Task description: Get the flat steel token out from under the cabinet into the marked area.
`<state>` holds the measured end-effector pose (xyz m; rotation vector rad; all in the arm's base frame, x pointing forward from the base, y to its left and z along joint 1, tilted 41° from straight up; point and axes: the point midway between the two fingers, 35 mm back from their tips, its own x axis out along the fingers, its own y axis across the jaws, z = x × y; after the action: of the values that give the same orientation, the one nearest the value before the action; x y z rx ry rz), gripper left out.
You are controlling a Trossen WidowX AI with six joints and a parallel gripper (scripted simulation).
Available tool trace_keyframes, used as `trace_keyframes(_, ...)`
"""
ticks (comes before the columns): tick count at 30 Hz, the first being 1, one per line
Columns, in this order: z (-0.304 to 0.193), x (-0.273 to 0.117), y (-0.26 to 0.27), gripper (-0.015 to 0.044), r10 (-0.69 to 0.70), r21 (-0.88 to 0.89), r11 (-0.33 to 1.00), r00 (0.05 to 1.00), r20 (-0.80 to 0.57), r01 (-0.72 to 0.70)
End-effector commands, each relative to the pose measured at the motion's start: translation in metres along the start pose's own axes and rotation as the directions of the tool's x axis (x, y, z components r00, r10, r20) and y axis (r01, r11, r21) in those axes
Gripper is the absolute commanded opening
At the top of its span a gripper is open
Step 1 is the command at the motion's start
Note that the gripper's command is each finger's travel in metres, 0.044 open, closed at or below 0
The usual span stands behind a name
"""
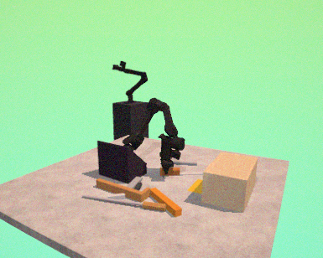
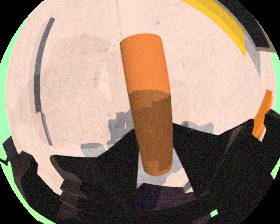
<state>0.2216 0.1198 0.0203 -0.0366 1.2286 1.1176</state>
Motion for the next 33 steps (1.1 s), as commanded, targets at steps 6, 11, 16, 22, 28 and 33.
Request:
trace_keyframes(6,0.002,-0.001,0.010,0.0000,-0.001,-0.008,1.000,1.000,0.004,0.001)
trace_keyframes(11,0.002,-0.001,0.014,0.0000,0.000,-0.008,1.000,1.000,0.005,0.000)
trace_keyframes(16,0.004,-0.001,0.017,0.0000,0.000,-0.008,1.000,1.000,0.005,0.000)
trace_keyframes(22,0.004,-0.001,0.022,0.0000,0.000,-0.008,1.000,1.000,0.005,0.000)
trace_keyframes(28,0.004,-0.001,0.027,0.0000,0.000,-0.008,1.000,1.000,0.005,0.000)
trace_keyframes(33,0.005,-0.001,0.031,0.0000,0.000,-0.008,1.000,1.000,0.005,0.000)
